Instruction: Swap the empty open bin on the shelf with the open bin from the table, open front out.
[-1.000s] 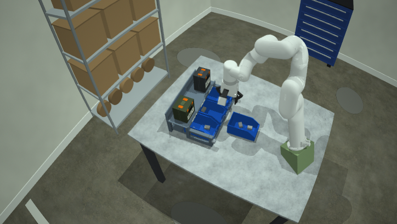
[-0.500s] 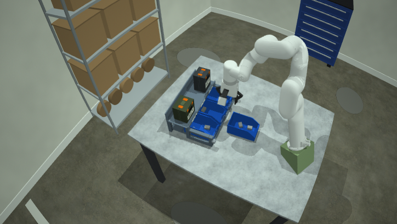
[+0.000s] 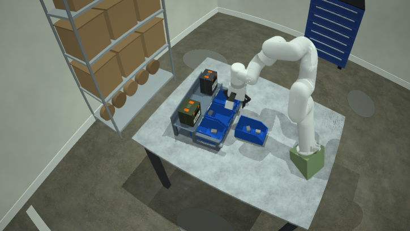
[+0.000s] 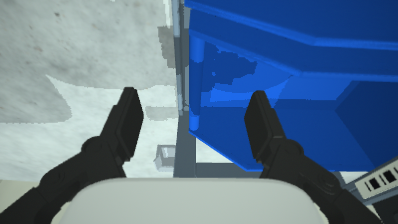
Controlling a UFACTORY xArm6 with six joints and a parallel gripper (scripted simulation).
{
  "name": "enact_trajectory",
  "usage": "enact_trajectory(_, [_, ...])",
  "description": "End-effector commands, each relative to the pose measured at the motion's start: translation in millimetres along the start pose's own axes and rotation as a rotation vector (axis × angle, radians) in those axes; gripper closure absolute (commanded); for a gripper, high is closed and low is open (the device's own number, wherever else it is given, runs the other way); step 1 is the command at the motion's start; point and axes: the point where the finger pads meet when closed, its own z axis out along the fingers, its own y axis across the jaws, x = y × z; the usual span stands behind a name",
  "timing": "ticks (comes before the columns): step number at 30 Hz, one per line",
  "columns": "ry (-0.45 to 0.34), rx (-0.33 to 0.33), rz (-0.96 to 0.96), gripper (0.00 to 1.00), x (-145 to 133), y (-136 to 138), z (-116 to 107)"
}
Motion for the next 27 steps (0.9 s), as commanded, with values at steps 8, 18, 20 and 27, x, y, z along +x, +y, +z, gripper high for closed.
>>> enact_trajectory(8, [-0.001, -0.004, 0.000, 0.05, 0, 1, 6])
enact_trajectory(18, [-0.001, -0.004, 0.000, 0.05, 0, 1, 12])
enact_trajectory(20, [-0.001, -0.004, 0.000, 0.05, 0, 1, 12])
enact_trajectory(27, [-0.001, -0.004, 0.000, 0.05, 0, 1, 14])
